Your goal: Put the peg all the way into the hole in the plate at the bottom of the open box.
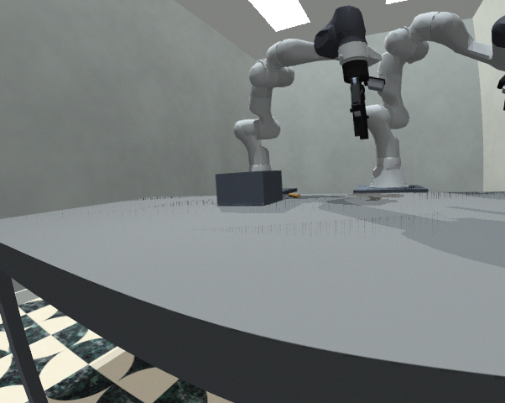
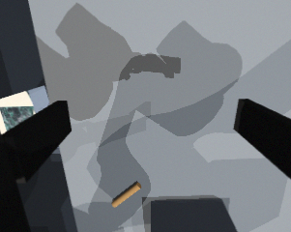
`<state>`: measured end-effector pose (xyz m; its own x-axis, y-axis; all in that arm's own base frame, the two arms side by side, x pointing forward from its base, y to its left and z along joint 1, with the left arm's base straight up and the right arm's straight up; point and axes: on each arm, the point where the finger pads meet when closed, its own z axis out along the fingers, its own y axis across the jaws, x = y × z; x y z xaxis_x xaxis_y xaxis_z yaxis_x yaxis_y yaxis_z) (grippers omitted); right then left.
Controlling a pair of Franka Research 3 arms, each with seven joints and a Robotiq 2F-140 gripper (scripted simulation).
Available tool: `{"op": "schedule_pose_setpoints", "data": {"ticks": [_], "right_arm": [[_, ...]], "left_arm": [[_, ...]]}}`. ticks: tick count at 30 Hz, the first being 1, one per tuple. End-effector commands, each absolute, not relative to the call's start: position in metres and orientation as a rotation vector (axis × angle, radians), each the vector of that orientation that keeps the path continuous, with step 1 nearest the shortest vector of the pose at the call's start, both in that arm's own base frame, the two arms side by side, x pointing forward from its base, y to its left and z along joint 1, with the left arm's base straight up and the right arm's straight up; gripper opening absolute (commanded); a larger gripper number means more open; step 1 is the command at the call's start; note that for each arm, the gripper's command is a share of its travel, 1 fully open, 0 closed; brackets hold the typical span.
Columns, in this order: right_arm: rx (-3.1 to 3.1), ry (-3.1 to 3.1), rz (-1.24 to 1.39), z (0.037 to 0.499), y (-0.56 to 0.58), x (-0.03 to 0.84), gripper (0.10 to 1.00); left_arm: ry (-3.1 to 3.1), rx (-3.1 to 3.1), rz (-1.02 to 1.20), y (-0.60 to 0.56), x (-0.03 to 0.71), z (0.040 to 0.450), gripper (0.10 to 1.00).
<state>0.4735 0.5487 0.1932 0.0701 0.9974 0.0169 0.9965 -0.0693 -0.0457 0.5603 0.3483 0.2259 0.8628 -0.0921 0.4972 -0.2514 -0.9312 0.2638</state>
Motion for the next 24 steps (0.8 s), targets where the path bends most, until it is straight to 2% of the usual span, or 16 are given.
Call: {"op": "schedule_pose_setpoints", "data": {"ticks": [1,24], "right_arm": [[-2.23,-2.099,-0.052,0.203,0.566,0.474,1.0],[-2.102,-1.988,-0.316,0.26,0.628,0.45,1.0]], "left_arm": [[-0.187,2.721,0.656,0.358,0.544,0.232,1.0],[-0.001,2.819,0.565,0.435,0.461,0.267,1.0]]}}
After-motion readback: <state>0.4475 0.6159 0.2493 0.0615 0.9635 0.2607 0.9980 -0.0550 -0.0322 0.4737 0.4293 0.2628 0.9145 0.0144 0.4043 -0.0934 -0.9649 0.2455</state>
